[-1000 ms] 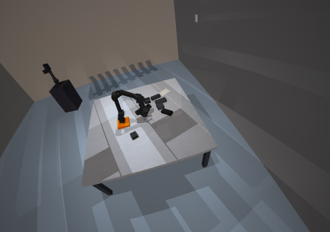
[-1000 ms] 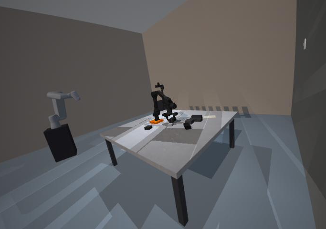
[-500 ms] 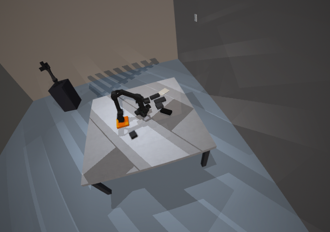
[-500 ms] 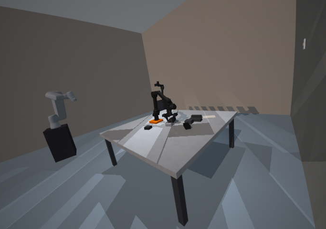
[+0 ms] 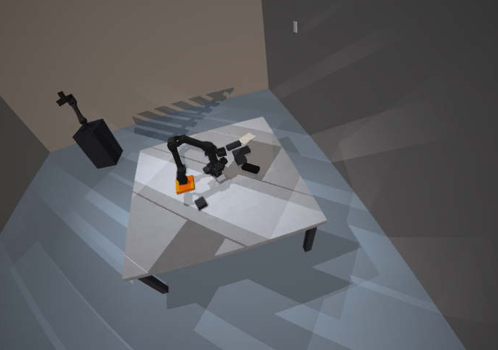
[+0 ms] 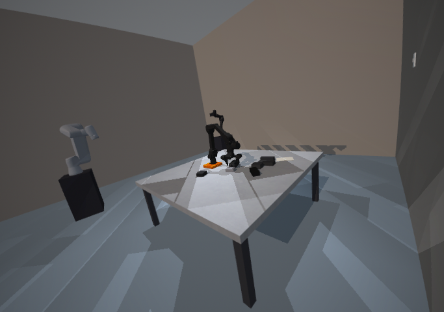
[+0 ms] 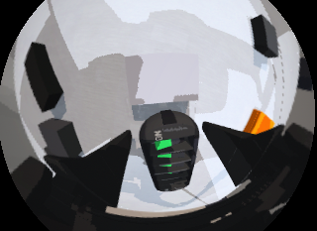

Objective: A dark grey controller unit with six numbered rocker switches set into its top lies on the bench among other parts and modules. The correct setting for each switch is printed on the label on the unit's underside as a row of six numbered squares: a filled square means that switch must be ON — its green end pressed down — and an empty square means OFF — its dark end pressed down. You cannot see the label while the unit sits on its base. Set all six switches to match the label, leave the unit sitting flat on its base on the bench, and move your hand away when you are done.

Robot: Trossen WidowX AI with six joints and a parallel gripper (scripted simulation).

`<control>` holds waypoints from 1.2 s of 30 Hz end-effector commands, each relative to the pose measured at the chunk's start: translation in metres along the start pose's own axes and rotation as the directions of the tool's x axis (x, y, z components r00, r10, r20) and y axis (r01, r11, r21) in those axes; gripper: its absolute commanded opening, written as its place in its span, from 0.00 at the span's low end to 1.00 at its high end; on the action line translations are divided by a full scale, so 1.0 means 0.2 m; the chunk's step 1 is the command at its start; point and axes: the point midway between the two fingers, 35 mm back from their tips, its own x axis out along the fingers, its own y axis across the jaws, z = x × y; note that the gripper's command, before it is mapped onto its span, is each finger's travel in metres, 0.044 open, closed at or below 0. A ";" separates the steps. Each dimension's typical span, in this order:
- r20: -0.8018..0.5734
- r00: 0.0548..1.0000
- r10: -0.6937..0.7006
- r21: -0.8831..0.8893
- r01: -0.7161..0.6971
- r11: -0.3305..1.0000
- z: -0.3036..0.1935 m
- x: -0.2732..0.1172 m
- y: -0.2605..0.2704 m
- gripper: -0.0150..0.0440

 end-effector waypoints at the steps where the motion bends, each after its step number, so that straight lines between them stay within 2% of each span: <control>1: 0.000 1.000 0.000 0.000 0.000 1.000 0.00 0.00 0.00 1.00; 4: -0.001 1.000 0.000 0.000 0.000 1.000 -0.04 -0.03 0.01 1.00; 10: -0.006 1.000 0.000 0.000 0.000 1.000 -0.30 -0.20 0.00 1.00; 27: -0.006 1.000 0.000 0.000 0.000 1.000 -0.30 -0.20 0.00 1.00; 33: -0.006 1.000 -0.005 -0.005 0.005 1.000 -0.30 -0.43 0.00 1.00; 36: -0.006 1.000 -0.005 -0.006 0.005 1.000 -0.30 -0.45 -0.01 1.00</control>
